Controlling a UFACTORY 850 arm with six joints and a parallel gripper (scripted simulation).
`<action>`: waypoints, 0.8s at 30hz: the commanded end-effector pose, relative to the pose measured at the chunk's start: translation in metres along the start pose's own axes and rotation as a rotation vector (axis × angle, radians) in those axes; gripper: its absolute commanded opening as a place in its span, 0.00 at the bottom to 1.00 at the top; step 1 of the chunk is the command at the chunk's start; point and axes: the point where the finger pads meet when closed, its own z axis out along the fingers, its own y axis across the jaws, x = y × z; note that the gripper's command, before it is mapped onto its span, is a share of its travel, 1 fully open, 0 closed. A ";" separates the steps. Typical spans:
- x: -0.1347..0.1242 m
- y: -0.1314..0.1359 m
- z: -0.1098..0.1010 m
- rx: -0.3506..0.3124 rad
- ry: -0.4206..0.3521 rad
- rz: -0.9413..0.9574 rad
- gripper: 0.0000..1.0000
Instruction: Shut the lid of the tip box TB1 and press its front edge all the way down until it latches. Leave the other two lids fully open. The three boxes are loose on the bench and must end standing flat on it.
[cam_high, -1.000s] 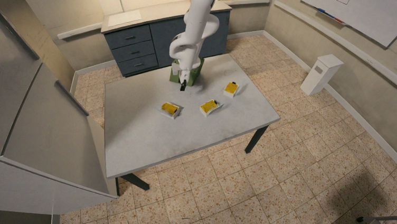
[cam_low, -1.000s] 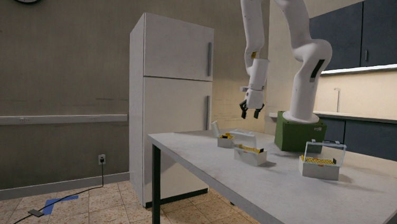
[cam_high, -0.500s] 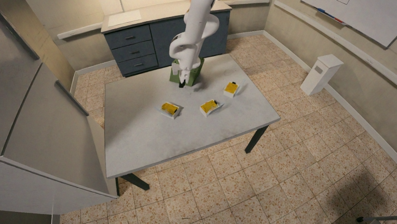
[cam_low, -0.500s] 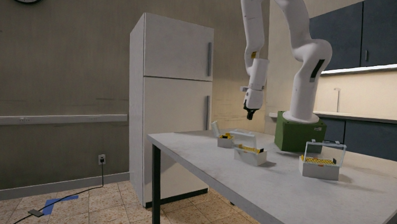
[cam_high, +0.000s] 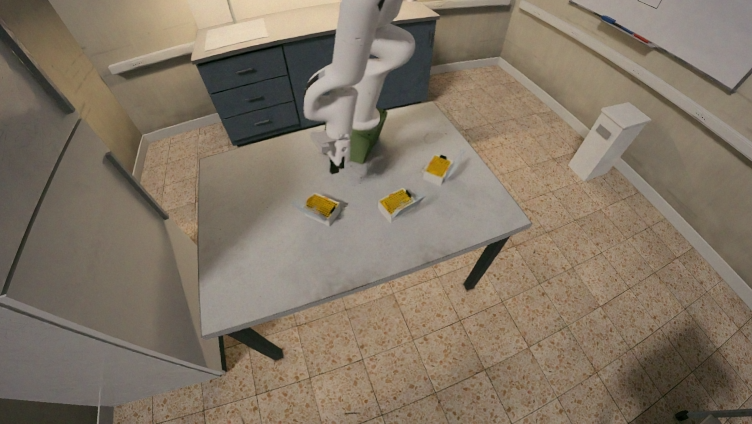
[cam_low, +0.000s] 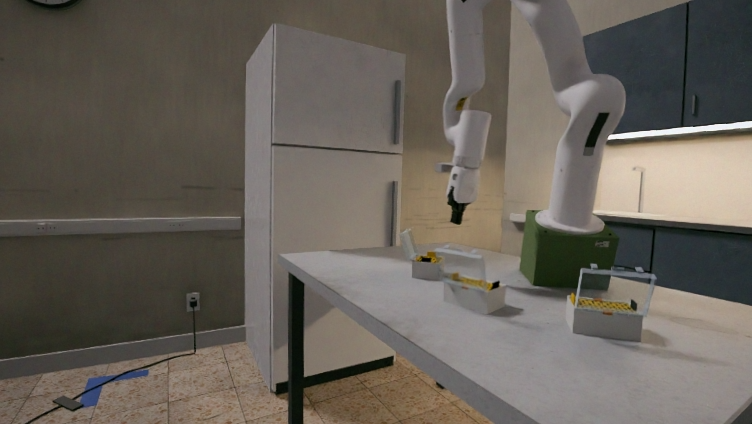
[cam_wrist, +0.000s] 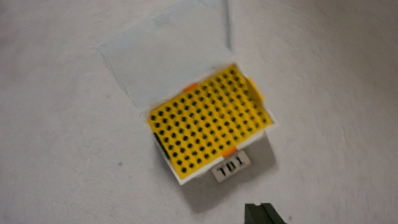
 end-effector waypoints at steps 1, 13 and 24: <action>0.011 -0.006 0.002 0.024 -0.059 -0.075 0.00; 0.066 -0.029 0.009 0.082 -0.164 -0.457 0.00; 0.108 -0.046 0.014 0.093 -0.183 -0.529 0.00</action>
